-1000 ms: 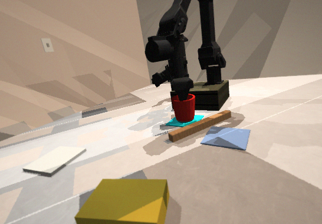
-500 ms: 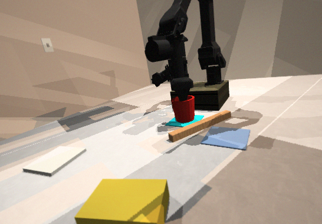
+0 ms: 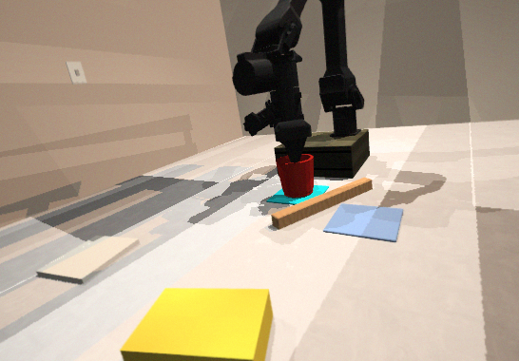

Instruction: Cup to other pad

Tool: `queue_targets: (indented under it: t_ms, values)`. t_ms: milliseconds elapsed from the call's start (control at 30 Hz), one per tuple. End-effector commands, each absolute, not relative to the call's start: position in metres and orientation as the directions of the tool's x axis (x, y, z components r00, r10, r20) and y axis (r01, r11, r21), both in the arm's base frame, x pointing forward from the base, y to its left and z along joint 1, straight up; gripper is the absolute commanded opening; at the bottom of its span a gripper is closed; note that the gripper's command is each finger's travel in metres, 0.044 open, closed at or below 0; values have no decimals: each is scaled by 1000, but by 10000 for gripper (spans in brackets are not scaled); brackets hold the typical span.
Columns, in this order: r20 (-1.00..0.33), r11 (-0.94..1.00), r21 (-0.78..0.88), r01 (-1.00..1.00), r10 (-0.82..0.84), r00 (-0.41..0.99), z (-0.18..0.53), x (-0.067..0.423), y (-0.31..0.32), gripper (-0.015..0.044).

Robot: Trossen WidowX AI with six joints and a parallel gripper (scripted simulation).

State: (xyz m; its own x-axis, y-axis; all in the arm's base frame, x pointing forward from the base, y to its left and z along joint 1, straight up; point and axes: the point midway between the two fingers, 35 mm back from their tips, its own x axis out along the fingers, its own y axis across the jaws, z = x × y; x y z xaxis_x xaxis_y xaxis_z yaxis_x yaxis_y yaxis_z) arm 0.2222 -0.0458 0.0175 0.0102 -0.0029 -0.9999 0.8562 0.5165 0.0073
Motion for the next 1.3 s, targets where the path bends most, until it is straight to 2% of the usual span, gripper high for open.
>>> queue_targets:
  t_ms: [0,833,1200,1267]
  values:
    - [-1000,517,15,856,-5,20,25,224,-46,128]
    - [-1000,519,13,855,-6,18,61,221,-45,128]
    - [-1000,519,9,855,-3,12,60,221,-45,416]
    - [-1000,519,9,855,-3,13,65,221,-45,440]
